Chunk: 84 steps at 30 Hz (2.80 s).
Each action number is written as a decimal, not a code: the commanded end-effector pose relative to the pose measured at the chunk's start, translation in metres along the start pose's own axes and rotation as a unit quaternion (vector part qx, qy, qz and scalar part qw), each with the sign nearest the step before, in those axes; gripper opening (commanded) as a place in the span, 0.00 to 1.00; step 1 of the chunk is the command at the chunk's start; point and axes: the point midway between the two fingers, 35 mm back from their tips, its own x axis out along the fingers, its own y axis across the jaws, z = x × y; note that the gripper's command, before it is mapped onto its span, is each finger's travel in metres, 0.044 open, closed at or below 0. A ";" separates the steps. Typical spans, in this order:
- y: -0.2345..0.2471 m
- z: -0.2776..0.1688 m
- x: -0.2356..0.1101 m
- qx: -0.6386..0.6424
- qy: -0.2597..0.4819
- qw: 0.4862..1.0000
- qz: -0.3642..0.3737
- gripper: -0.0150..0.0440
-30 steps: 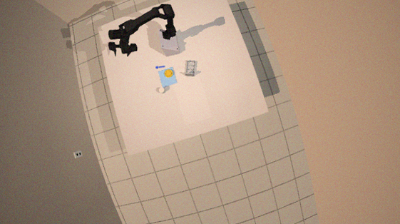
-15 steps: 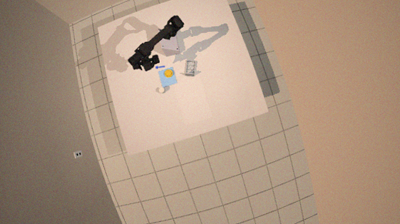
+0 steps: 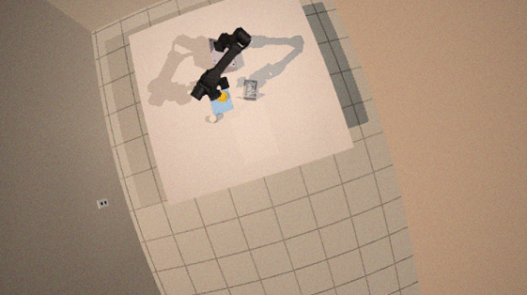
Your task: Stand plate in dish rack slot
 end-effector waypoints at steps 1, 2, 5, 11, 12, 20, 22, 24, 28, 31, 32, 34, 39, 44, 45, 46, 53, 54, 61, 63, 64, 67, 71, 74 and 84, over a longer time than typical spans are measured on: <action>0.004 0.001 0.038 0.003 0.004 1.000 0.006 0.93; 0.005 0.000 0.054 0.003 0.004 1.000 0.006 0.93; 0.011 -0.007 0.099 0.003 0.004 1.000 0.009 0.93; 0.015 -0.007 0.109 0.003 0.004 1.000 0.010 0.93; 0.015 -0.007 0.109 0.003 0.004 1.000 0.010 0.93; 0.015 -0.006 0.122 0.003 0.004 1.000 0.009 0.93; 0.015 -0.006 0.125 0.003 0.004 1.000 0.009 0.93; 0.015 -0.006 0.128 0.003 0.004 1.000 0.009 0.93; 0.015 -0.007 0.135 0.003 0.004 1.000 0.009 0.93; 0.016 -0.007 0.140 0.003 0.004 1.000 0.010 0.93; 0.016 -0.007 0.141 0.003 0.004 1.000 0.010 0.93; 0.016 -0.008 0.144 0.003 0.004 1.000 0.010 0.93; 0.017 -0.008 0.152 0.003 0.004 1.000 0.010 0.93; 0.017 -0.009 0.160 0.003 0.004 1.000 0.011 0.93; 0.018 -0.009 0.162 0.003 0.004 1.000 0.011 0.93; 0.018 -0.010 0.163 0.003 0.004 1.000 0.011 0.93; 0.019 -0.010 0.169 0.003 0.004 1.000 0.011 0.92; 0.019 -0.010 0.169 0.003 0.004 1.000 0.011 0.92; 0.019 -0.010 0.169 0.003 0.004 1.000 0.011 0.90; 0.019 -0.010 0.169 0.003 0.004 1.000 0.011 0.87; 0.019 -0.010 0.169 0.003 0.004 1.000 0.011 0.86; 0.019 -0.010 0.169 0.003 0.004 1.000 0.011 0.83; 0.019 -0.010 0.169 0.003 0.004 1.000 0.011 0.75; 0.017 -0.008 0.161 0.003 0.004 1.000 0.010 0.62; 0.008 0.003 0.103 0.004 0.003 1.000 0.002 0.25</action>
